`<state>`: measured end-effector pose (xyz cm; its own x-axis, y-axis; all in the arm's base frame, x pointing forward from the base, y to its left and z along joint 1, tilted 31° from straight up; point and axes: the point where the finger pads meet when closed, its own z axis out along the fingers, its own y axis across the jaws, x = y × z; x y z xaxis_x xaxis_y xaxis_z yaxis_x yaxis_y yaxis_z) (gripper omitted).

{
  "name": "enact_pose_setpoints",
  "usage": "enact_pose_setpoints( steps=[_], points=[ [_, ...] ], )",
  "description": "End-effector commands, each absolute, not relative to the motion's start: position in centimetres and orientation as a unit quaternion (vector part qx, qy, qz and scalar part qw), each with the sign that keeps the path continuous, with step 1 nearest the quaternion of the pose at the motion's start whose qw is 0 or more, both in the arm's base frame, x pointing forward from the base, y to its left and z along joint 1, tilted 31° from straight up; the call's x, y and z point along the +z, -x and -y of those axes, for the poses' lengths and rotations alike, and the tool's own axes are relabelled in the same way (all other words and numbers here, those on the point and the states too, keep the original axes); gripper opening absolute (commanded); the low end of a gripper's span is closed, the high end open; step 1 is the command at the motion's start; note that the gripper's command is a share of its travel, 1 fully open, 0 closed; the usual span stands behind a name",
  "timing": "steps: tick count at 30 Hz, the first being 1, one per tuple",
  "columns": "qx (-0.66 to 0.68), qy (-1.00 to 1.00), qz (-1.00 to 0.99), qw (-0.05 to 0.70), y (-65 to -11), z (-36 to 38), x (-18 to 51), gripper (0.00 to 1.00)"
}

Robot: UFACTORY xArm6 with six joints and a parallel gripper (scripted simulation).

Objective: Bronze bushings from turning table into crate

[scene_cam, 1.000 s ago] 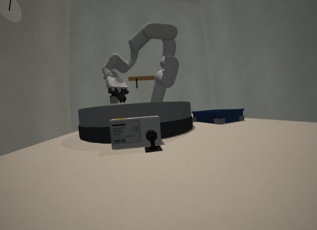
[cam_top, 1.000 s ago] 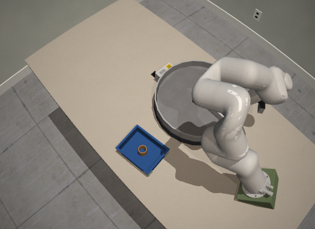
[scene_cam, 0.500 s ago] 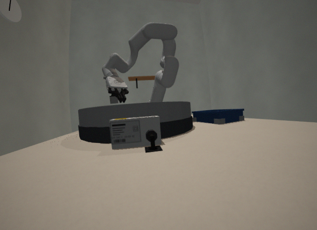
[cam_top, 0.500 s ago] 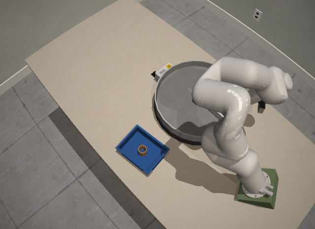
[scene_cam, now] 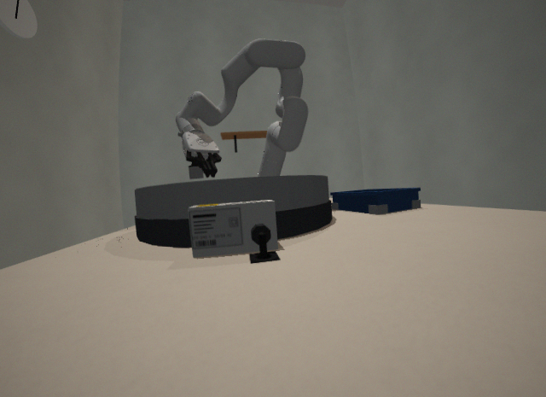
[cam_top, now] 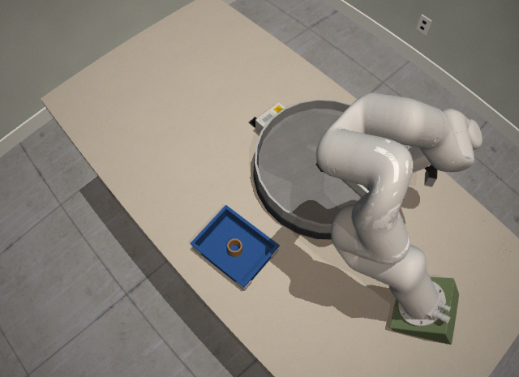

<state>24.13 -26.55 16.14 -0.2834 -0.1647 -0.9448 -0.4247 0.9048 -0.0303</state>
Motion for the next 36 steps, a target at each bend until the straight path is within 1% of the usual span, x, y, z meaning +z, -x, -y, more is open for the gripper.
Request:
enact_pose_setpoints(
  steps=[1,7,36],
  points=[
    [0.113,0.186,-0.793,0.569,-24.2,26.6,16.1,0.11],
    [0.113,0.186,-0.793,0.569,-25.2,26.2,14.2,0.11],
    [0.113,0.186,-0.793,0.569,-25.3,26.2,14.1,0.11]
  ],
)
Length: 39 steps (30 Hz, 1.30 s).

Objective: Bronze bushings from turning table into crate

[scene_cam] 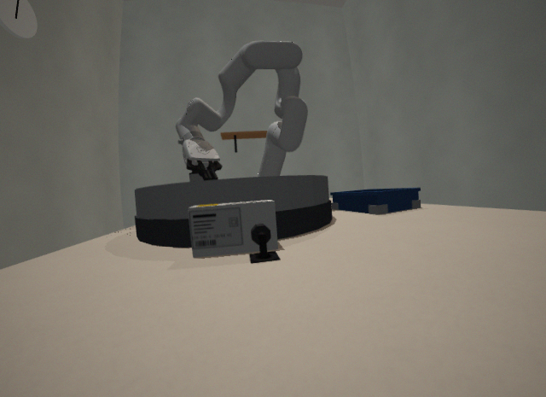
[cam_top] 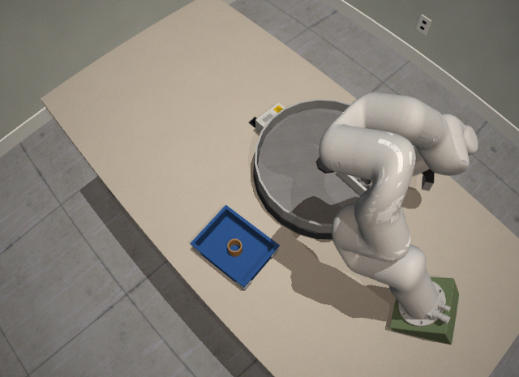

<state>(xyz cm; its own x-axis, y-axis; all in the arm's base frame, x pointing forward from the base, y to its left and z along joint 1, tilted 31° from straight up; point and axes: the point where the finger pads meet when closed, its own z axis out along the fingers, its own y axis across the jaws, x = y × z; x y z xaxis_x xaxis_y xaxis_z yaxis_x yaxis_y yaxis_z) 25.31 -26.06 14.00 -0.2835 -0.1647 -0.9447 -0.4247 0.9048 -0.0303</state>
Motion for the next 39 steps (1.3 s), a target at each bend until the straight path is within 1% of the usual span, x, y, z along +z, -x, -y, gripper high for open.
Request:
enact_pose_setpoints(
  steps=[1,26,27,39],
  points=[
    [0.113,0.186,-0.793,0.569,-25.3,26.2,14.1,0.11],
    [0.113,0.186,-0.793,0.569,-25.9,25.9,13.0,0.11],
    [0.113,0.186,-0.793,0.569,-25.9,25.9,13.0,0.0],
    [0.113,0.186,-0.793,0.569,-25.9,25.9,13.0,0.0]
  ],
)
